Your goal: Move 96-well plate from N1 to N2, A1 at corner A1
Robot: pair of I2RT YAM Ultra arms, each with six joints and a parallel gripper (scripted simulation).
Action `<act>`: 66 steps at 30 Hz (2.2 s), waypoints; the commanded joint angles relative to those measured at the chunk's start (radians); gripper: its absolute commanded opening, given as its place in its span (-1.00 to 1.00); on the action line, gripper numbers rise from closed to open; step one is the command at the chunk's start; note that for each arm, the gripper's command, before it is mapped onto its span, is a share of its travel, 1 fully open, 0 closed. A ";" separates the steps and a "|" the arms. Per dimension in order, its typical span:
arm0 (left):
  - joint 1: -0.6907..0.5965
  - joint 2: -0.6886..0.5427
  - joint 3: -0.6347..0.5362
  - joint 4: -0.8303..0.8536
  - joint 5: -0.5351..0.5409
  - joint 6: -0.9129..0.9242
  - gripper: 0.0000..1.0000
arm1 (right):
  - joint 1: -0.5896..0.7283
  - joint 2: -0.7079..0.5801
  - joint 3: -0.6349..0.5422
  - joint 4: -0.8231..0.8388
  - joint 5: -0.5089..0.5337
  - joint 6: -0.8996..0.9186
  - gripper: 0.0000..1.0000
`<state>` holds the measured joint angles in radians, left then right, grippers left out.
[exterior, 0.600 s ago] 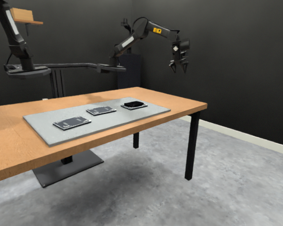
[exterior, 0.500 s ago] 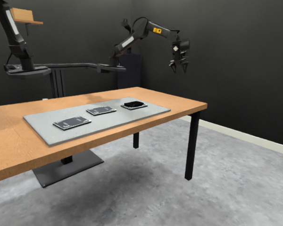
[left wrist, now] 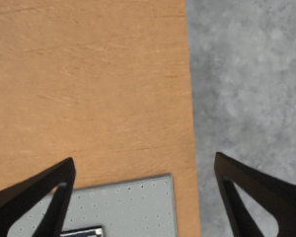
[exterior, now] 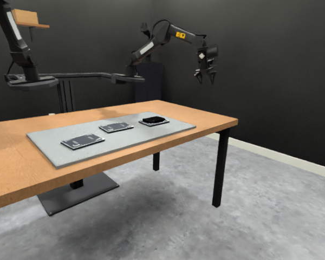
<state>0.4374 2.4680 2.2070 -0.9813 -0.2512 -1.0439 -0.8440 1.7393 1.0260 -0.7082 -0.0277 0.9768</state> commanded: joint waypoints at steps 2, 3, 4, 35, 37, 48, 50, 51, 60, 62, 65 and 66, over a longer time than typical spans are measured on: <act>-0.001 -0.012 -0.007 0.031 0.001 0.015 1.00 | 0.009 -0.008 0.004 0.029 0.008 -0.019 1.00; -0.003 -0.021 -0.015 0.048 0.003 0.023 1.00 | 0.019 -0.012 -0.008 0.044 0.012 -0.030 1.00; -0.008 -0.027 -0.029 0.070 0.006 0.035 1.00 | 0.038 -0.019 -0.012 0.064 0.015 -0.047 1.00; -0.131 -0.386 -0.944 0.759 0.052 0.475 1.00 | 1.027 -0.131 -0.241 0.603 0.079 -0.458 1.00; -0.147 -0.404 -1.020 0.811 0.060 0.514 1.00 | 1.111 -0.144 -0.268 0.641 0.078 -0.490 1.00; -0.260 -0.450 -1.374 1.169 0.096 0.767 1.00 | 1.520 -0.188 -0.361 0.858 0.106 -0.651 1.00; -0.260 -0.450 -1.374 1.169 0.096 0.767 1.00 | 1.520 -0.188 -0.361 0.858 0.106 -0.651 1.00; -0.275 -0.449 -1.414 1.231 0.103 0.800 1.00 | 1.564 -0.186 -0.368 0.890 0.115 -0.669 1.00; -0.430 -0.349 -1.656 1.549 0.134 0.996 1.00 | 1.907 -0.226 -0.454 1.059 0.127 -0.798 1.00; -0.462 -0.314 -1.685 1.606 0.137 1.021 1.00 | 1.961 -0.229 -0.465 1.083 0.132 -0.814 1.00; -0.506 -0.262 -1.717 1.676 0.139 1.048 1.00 | 2.025 -0.233 -0.479 1.109 0.137 -0.831 1.00; -0.506 -0.262 -1.717 1.676 0.139 1.048 1.00 | 2.025 -0.233 -0.479 1.109 0.137 -0.831 1.00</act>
<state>-0.0467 2.1880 0.5091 0.5838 -0.1246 -0.0467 1.1606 1.5284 0.5690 0.3584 0.0925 0.1825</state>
